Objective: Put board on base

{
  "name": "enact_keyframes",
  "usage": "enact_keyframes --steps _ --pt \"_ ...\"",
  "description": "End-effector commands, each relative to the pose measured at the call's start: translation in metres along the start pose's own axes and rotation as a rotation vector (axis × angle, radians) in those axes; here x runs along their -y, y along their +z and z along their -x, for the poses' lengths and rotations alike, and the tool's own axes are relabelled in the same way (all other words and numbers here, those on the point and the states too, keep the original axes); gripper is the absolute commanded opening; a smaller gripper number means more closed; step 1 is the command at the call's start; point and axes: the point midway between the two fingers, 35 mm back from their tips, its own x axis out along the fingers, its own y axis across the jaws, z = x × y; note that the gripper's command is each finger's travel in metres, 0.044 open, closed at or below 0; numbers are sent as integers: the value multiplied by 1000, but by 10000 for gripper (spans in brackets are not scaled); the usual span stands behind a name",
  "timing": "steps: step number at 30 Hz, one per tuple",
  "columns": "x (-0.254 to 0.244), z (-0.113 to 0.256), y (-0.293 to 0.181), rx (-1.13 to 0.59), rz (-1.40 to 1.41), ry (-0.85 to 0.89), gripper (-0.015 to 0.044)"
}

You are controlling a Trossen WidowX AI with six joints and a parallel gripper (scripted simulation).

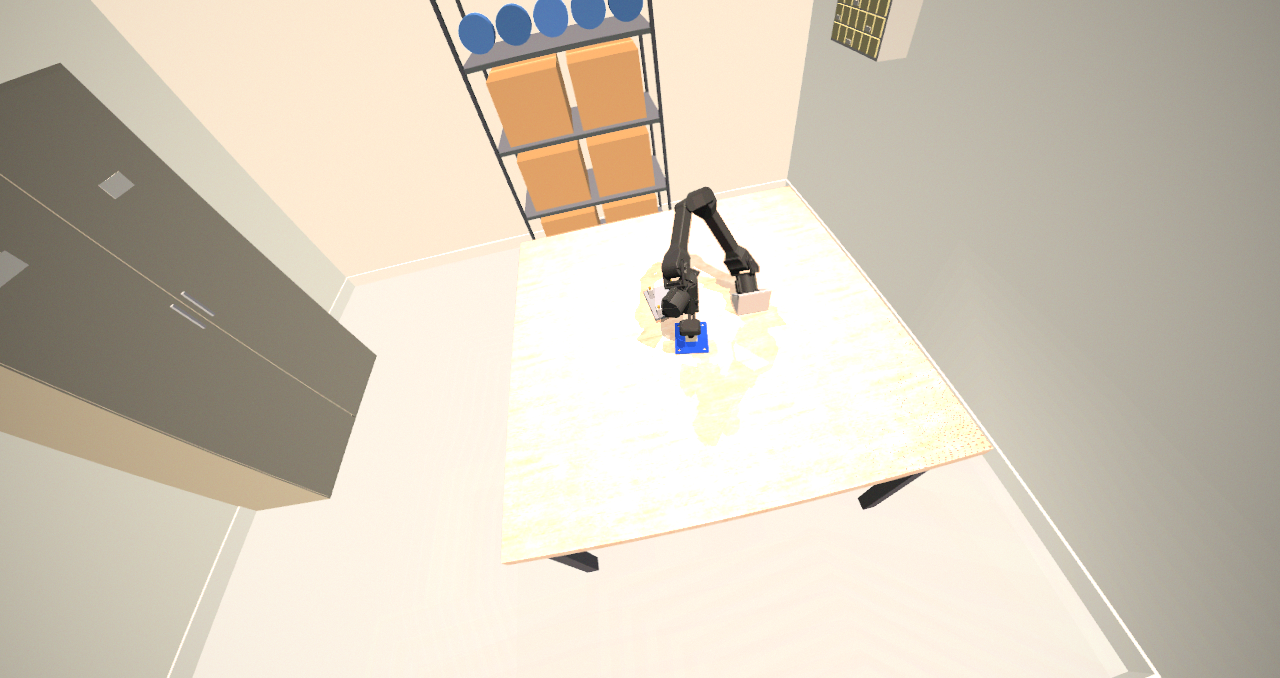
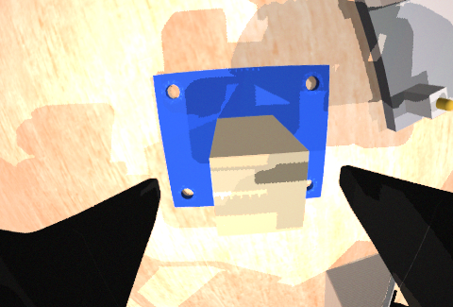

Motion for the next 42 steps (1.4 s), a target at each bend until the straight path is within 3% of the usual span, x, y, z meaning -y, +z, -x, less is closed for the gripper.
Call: enact_keyframes --steps 1,21,32,39,42 --pt "1 -9 -1 1 10 -8 440" --pt "3 -38 -2 2 9 -10 440" --pt "3 -38 -2 2 9 -10 151" --pt "3 -38 -2 2 9 -10 105" --pt "3 -37 -1 2 9 -10 26"
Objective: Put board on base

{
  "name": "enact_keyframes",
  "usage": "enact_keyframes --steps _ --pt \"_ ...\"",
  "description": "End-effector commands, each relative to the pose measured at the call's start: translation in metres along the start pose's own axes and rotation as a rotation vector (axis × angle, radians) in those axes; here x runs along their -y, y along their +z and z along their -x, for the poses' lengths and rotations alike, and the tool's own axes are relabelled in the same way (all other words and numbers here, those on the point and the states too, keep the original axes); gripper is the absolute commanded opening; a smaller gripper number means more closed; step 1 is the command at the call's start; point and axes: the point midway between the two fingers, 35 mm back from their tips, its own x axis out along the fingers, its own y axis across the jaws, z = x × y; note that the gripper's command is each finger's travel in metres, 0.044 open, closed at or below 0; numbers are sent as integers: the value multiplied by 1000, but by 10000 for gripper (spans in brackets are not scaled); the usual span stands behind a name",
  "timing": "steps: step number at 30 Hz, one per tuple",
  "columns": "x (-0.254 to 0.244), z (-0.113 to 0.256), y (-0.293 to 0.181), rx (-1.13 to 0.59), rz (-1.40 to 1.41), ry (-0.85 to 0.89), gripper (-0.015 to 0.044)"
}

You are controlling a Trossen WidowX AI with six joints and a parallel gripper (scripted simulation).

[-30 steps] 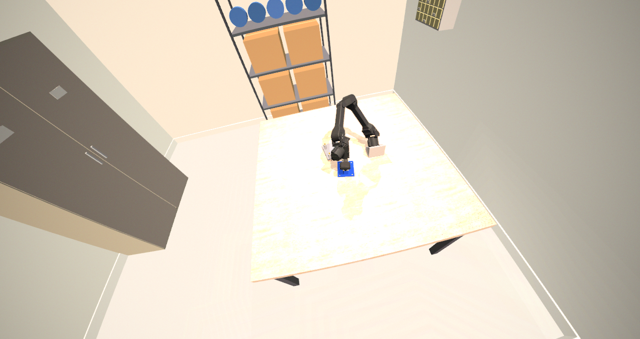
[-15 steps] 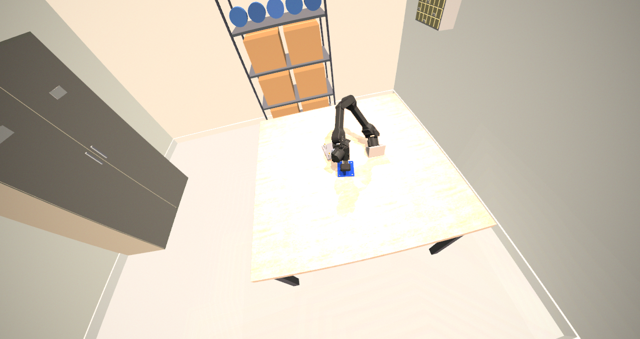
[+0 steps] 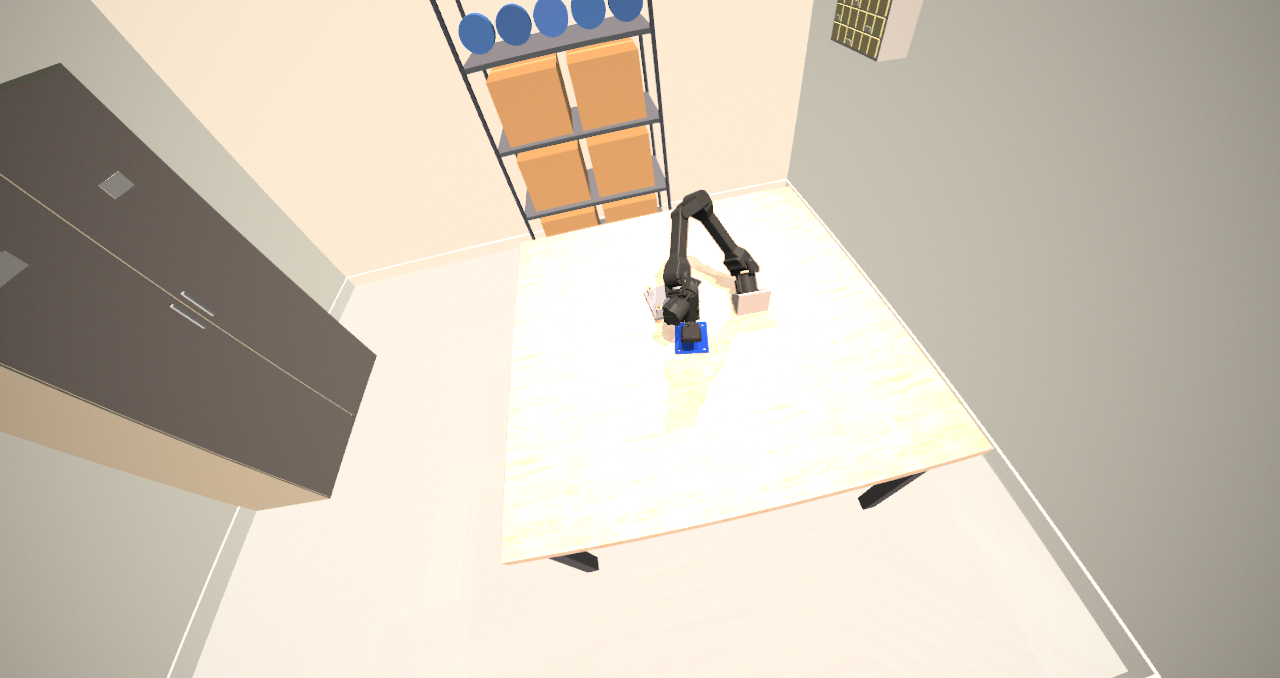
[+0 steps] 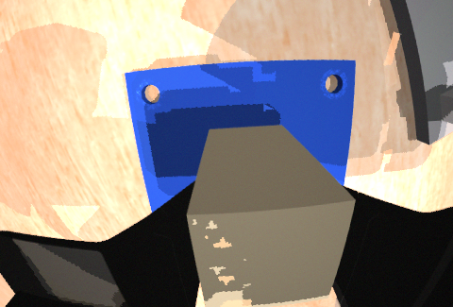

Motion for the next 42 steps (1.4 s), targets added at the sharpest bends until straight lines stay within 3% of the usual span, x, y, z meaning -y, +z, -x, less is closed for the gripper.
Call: enact_keyframes --steps 1,35,42 --pt "0 3 1 3 6 -2 0" --pt "-1 89 0 1 8 1 0" --pt "2 91 2 1 15 2 0"
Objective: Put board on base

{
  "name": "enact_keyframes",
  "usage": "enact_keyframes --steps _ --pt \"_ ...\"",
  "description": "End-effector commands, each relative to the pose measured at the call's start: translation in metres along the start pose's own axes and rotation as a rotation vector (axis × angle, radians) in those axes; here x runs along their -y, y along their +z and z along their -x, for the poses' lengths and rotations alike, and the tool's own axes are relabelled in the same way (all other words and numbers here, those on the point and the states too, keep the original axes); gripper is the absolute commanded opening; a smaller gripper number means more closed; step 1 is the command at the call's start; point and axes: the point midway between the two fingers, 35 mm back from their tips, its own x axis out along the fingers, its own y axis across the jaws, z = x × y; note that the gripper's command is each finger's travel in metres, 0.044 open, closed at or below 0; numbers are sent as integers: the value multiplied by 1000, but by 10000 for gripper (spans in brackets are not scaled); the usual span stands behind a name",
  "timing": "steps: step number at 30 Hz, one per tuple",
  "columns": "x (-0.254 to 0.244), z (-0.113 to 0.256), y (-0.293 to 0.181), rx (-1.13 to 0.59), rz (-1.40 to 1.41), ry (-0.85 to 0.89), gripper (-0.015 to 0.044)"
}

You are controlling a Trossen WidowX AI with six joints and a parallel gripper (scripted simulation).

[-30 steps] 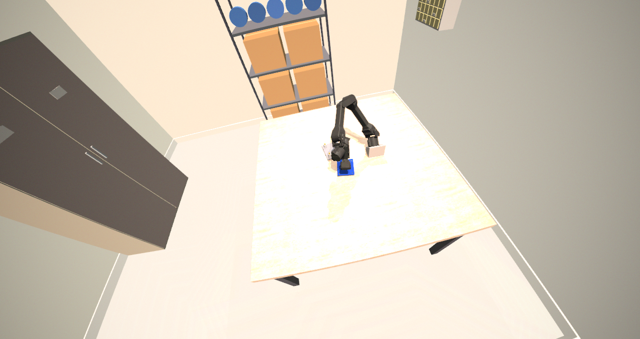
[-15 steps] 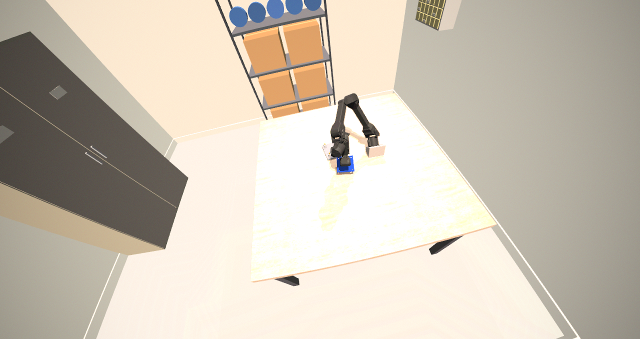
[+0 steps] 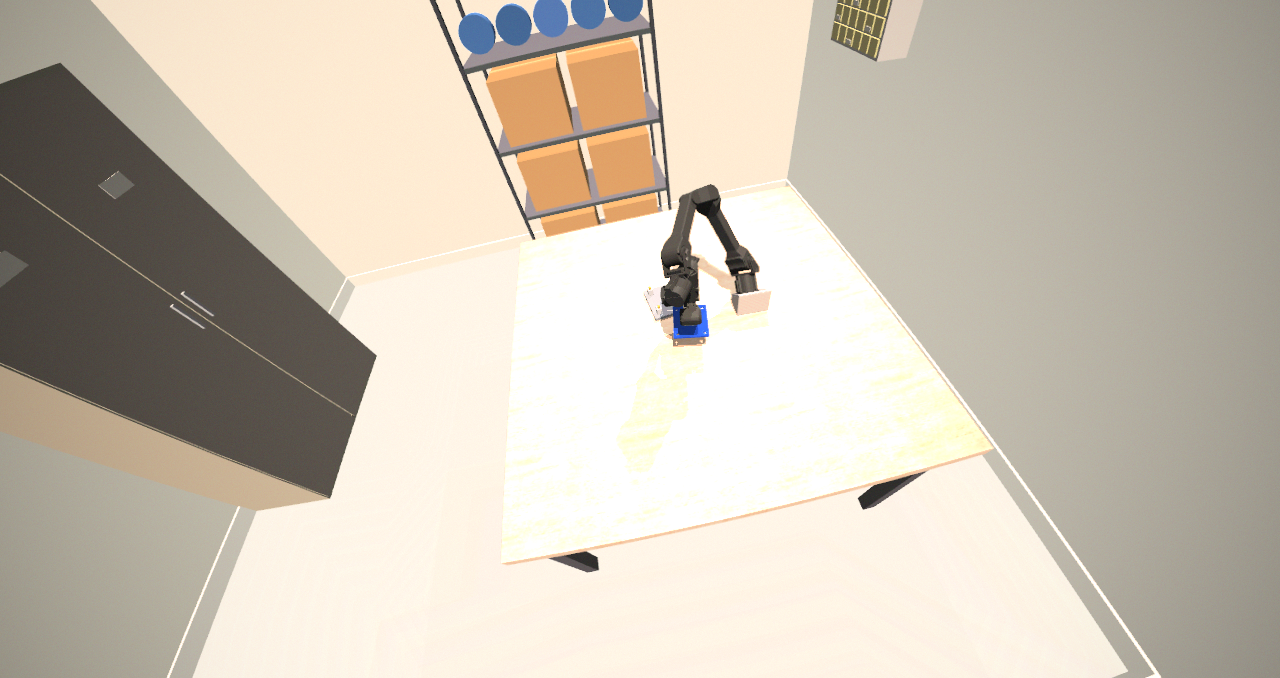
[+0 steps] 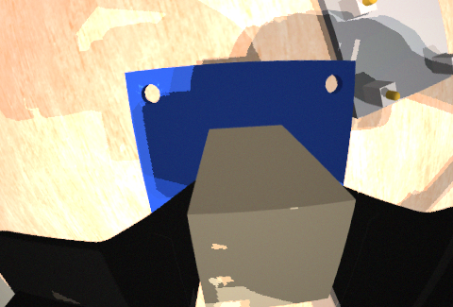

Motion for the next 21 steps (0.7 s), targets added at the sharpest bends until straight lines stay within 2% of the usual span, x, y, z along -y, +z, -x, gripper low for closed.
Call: enact_keyframes --steps 1,21 --pt "4 5 4 0 2 12 0" --pt "42 8 35 1 93 23 0"
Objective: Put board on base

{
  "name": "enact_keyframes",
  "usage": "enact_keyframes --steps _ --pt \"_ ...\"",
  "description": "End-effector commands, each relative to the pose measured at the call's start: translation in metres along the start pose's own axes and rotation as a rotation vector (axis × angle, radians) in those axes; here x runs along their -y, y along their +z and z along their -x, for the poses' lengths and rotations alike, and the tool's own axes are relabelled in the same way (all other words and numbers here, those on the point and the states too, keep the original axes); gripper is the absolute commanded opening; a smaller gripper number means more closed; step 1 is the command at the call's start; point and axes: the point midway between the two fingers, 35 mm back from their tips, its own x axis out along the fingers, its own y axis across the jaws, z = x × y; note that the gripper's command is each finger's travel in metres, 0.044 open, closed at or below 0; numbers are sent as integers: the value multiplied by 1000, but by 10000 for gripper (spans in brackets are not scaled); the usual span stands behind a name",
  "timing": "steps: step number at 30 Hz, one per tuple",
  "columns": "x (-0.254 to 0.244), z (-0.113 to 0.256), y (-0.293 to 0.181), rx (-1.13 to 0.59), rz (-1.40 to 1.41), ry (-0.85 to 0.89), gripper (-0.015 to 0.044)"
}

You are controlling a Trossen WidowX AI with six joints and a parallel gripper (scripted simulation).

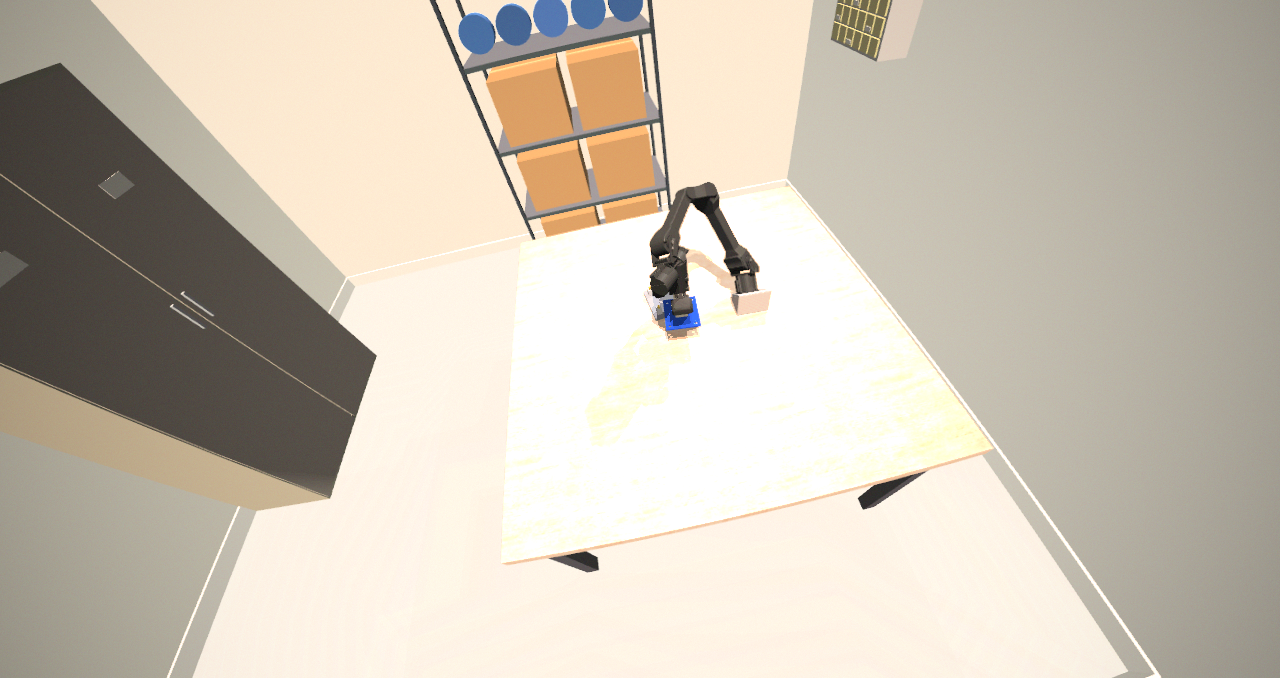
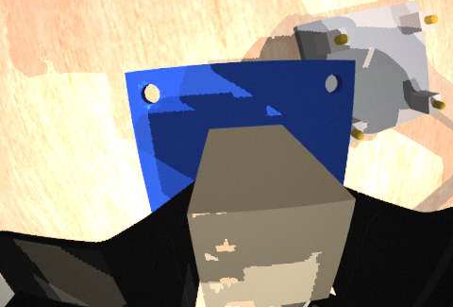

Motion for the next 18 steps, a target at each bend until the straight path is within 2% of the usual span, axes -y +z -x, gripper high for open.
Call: enact_keyframes --steps 1,18 --pt "11 3 7 9 22 5 0" --pt "50 4 26 11 97 6 0"
